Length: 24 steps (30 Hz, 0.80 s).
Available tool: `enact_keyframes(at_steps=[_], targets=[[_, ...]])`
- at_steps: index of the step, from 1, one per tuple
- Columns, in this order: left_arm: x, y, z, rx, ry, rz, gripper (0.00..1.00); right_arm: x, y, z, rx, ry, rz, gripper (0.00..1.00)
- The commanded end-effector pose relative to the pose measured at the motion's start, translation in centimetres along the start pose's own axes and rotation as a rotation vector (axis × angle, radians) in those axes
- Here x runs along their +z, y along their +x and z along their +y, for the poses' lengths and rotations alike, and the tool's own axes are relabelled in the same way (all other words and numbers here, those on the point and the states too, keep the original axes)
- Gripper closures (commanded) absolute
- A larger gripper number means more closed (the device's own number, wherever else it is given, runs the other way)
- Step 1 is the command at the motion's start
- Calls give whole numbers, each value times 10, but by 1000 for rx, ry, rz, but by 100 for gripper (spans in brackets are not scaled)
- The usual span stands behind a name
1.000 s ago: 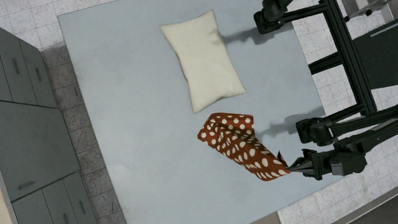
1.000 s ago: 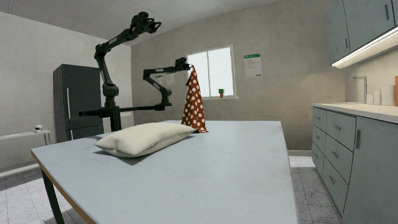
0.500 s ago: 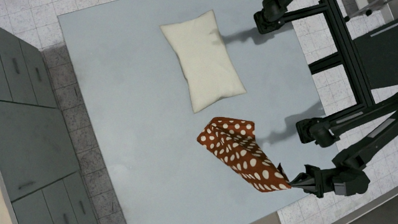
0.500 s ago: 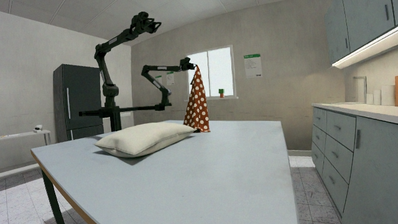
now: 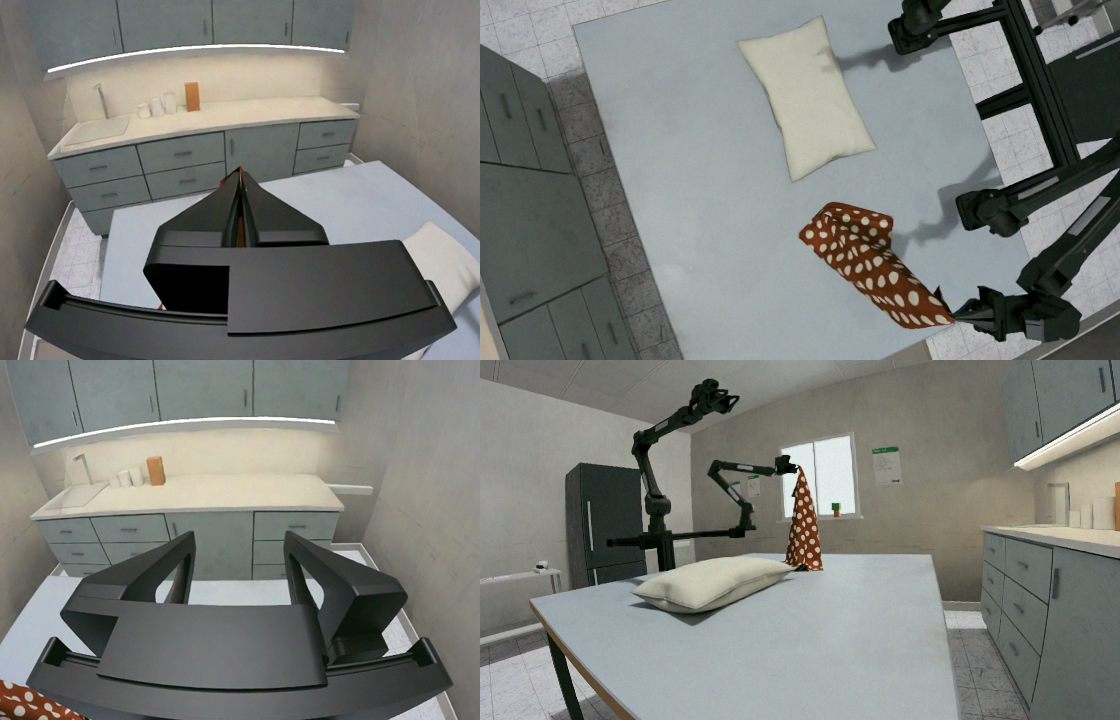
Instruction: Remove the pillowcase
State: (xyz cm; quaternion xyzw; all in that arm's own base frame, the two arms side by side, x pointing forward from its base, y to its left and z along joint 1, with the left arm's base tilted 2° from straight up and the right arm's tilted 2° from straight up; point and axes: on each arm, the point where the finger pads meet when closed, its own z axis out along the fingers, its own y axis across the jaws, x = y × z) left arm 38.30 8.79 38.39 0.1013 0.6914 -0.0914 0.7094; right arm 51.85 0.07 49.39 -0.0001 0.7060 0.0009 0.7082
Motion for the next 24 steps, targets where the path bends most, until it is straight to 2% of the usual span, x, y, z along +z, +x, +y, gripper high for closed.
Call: enact_keyframes(at_steps=[1, 9, 24], targets=[[3, -54, 10, 69, 1, -76, 98, 2, -18, -1, -9, -1, -39, 40], [1, -48, 20, 80, -18, -63, 98, 2, -18, -1, -9, -1, -39, 40], [4, -50, 11, 90, 5, -67, 98, 2, -18, -1, -9, -1, -39, 40]])
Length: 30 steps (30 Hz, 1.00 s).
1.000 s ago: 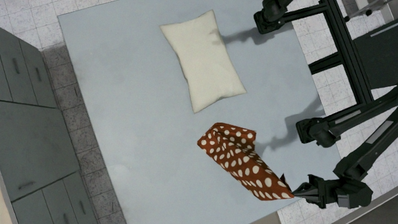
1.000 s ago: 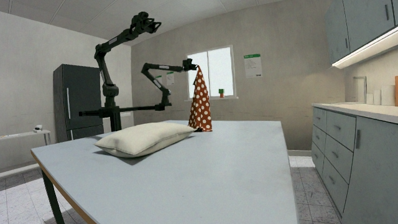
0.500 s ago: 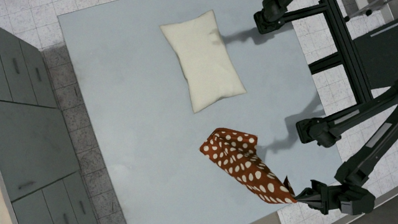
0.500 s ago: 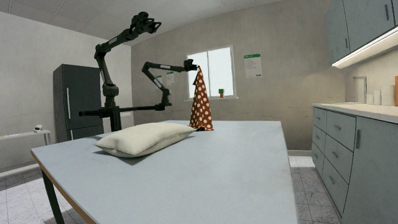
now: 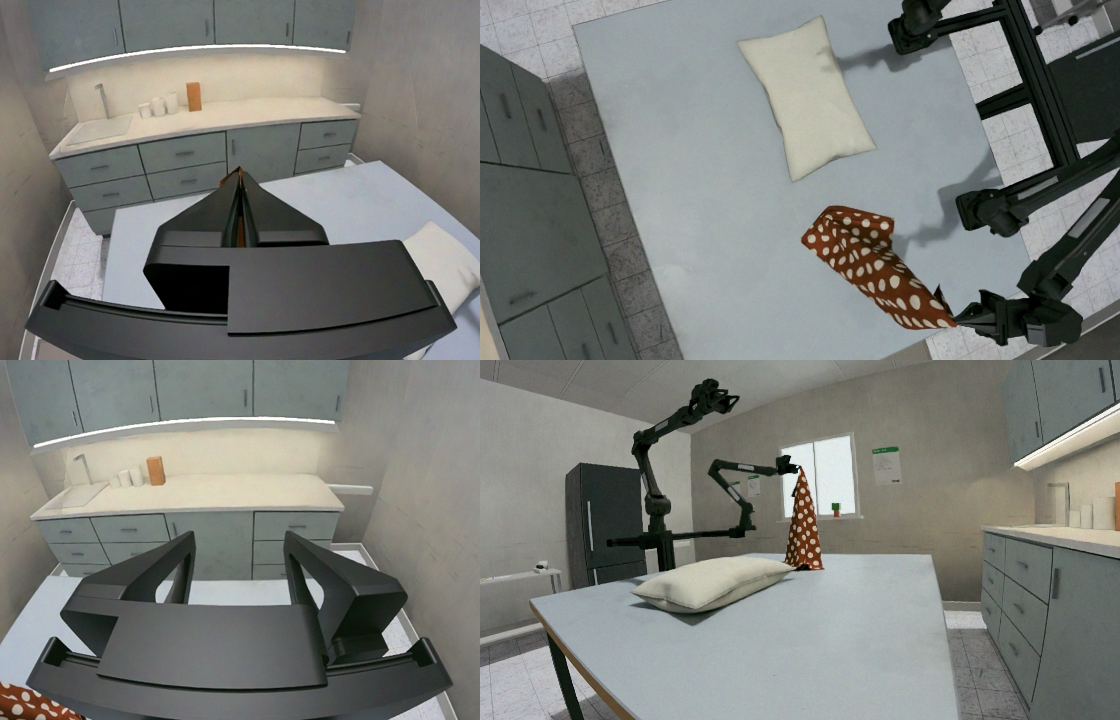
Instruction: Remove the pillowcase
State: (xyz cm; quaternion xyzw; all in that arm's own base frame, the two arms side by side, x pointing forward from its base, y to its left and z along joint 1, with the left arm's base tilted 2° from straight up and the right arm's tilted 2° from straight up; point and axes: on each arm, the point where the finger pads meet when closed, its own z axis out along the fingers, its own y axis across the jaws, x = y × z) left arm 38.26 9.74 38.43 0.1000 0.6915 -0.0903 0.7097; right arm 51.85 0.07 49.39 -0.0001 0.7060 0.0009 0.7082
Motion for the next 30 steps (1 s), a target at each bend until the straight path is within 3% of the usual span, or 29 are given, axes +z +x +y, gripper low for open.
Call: enact_keyframes(at_steps=[1, 12, 30], targets=[[7, -50, 2, 91, 9, -68, 98, 2, -18, -1, -9, -1, -39, 40], [3, -56, -3, 105, 11, -79, 98, 2, -18, -1, -9, -1, -39, 40], [-9, -52, 51, 72, -110, -67, 98, 2, -18, -1, -9, -1, -39, 40]])
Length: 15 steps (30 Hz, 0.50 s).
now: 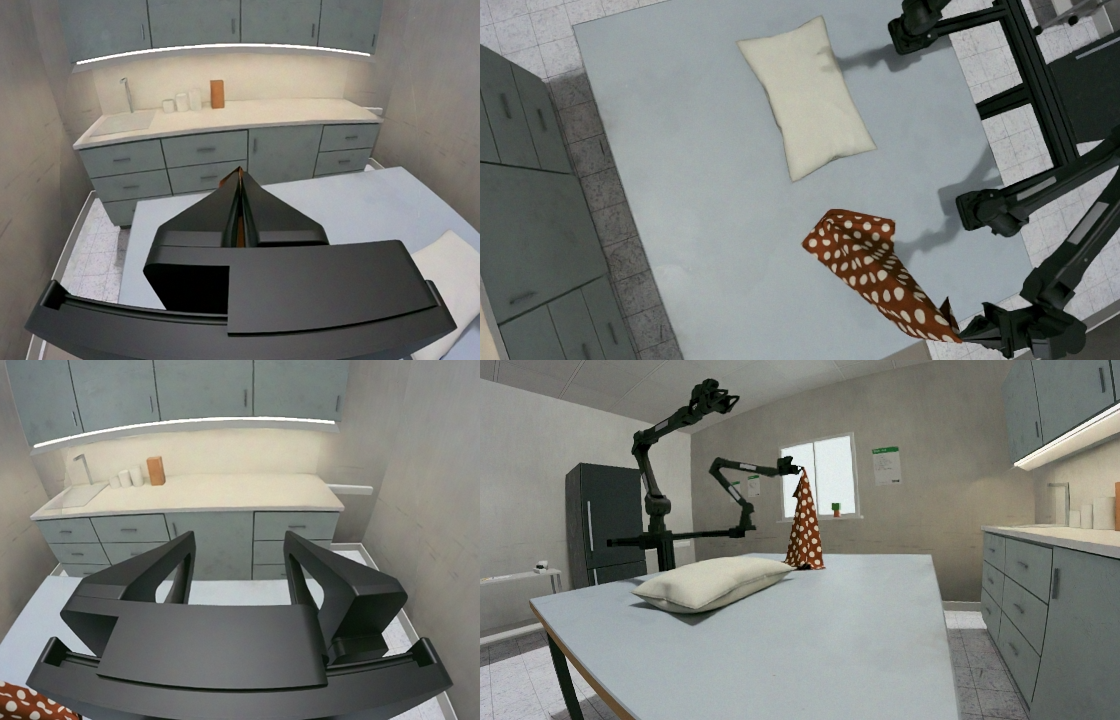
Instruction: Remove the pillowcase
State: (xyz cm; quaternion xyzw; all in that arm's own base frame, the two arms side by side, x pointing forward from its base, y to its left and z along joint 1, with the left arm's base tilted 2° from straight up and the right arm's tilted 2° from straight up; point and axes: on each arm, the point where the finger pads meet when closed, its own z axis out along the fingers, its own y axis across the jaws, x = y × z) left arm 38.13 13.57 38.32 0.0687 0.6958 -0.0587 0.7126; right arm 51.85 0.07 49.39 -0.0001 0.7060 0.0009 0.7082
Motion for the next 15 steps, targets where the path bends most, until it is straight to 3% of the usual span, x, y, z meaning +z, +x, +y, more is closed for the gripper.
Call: enact_keyframes(at_steps=[1, 15], targets=[[4, -53, 14, 67, -22, -73, 98, 2, -18, -1, -9, -1, -39, 40], [7, -53, 10, 66, -8, -73, 98, 2, -18, -1, -9, -1, -39, 40]])
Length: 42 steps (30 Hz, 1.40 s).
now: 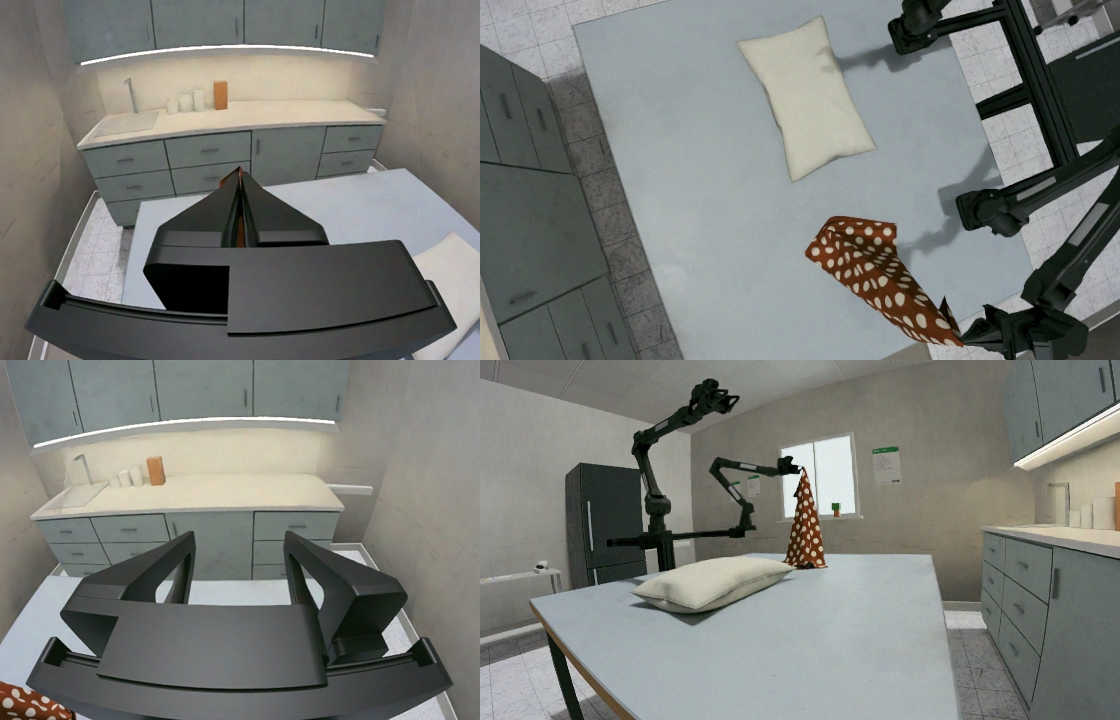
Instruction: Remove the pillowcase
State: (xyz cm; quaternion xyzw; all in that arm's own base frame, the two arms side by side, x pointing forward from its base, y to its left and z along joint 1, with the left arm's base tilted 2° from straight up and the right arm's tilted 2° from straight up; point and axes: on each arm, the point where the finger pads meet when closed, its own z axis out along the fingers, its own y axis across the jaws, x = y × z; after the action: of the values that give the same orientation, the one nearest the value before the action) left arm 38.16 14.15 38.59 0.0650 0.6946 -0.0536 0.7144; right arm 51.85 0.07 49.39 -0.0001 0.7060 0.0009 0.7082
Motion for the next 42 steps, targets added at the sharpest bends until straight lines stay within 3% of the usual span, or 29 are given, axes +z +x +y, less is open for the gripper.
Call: enact_keyframes(at_steps=[1, 6, 8, 14, 15, 19, 28, 31, 33, 35, 39, 41, 42], targets=[[8, -50, 4, 63, 5, -69, 98, 2, -18, -1, -9, -1, -39, 40], [3, -43, 11, 57, -16, -63, 98, 2, -18, -1, -9, -1, -39, 40], [-6, -9, 2, 23, -13, -33, 98, 2, -18, -1, -9, -1, -39, 40], [-11, 0, 2, 30, -18, -38, 98, 2, -18, -1, -9, -1, -39, 40], [-11, -14, 3, 55, -18, -58, 98, 2, -18, -1, -9, -1, -39, 40], [-19, 16, 0, 30, -23, -38, 98, 2, -18, -1, -9, -1, -39, 40], [-33, 45, -4, 30, -35, -37, 98, 2, -18, -1, -9, -1, -39, 40], [-34, 44, -4, 36, -36, -41, 98, 2, -18, -1, -9, -1, -39, 40], [-32, 21, 0, 75, -35, -72, 98, 2, -18, -1, -9, -1, -39, 40], [-37, 51, -5, 32, -36, -38, 98, 2, -18, -1, -9, -1, -39, 40], [-35, 59, -1, 14, -41, -22, 98, 2, -18, -1, -9, -1, -39, 40], [-34, 45, -2, 39, -36, -42, 98, 2, -18, -1, -9, -1, -39, 40], [-37, 71, -2, -5, -42, -8, 98, 2, -18, -1, -9, -1, -39, 40]])
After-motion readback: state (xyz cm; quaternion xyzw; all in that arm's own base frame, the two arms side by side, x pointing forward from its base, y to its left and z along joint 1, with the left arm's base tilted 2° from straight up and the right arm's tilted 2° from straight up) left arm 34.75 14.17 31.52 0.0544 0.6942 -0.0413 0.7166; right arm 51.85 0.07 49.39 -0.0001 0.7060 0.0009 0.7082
